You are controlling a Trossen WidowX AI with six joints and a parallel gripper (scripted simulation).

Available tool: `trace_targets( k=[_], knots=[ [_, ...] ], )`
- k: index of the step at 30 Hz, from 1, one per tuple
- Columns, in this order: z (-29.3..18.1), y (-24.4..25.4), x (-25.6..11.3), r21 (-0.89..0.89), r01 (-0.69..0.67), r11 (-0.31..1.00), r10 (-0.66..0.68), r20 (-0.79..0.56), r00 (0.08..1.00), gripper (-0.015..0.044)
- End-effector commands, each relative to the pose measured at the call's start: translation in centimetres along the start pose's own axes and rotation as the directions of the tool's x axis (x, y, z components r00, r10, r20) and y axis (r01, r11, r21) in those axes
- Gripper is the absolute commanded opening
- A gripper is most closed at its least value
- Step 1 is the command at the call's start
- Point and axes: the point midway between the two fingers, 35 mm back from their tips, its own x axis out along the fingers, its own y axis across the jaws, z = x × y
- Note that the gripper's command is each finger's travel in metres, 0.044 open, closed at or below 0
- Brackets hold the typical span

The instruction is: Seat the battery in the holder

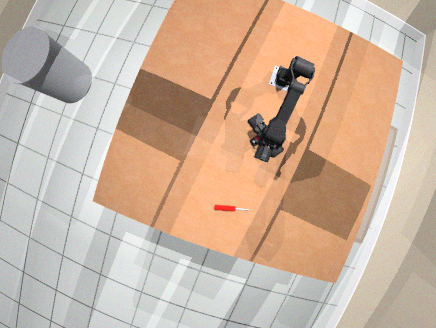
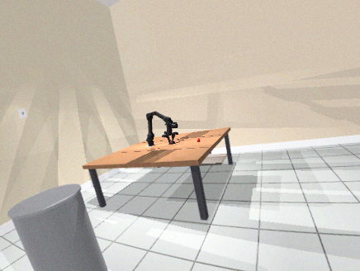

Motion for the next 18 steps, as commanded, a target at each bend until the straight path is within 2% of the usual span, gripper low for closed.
trace_targets(
  k=[1, 2, 4, 12, 18],
  knots=[
    [0.0, 0.0, -0.6, 0.000, 0.002, 1.000, -0.002, -0.004, 1.000, 0.0177],
    [0.0, 0.0, -0.6, 0.000, 0.002, 1.000, -0.002, -0.004, 1.000, 0.0177],
    [-0.1, 0.0, -0.8, 0.000, 0.002, 1.000, -0.002, -0.003, 1.000, 0.0229],
    [0.2, 0.2, -6.8, 0.000, 0.002, 1.000, -0.002, -0.004, 1.000, 0.0439],
    [0.3, 0.2, -7.9, 0.000, 0.002, 1.000, -0.002, -0.004, 1.000, 0.0440]
  ],
)
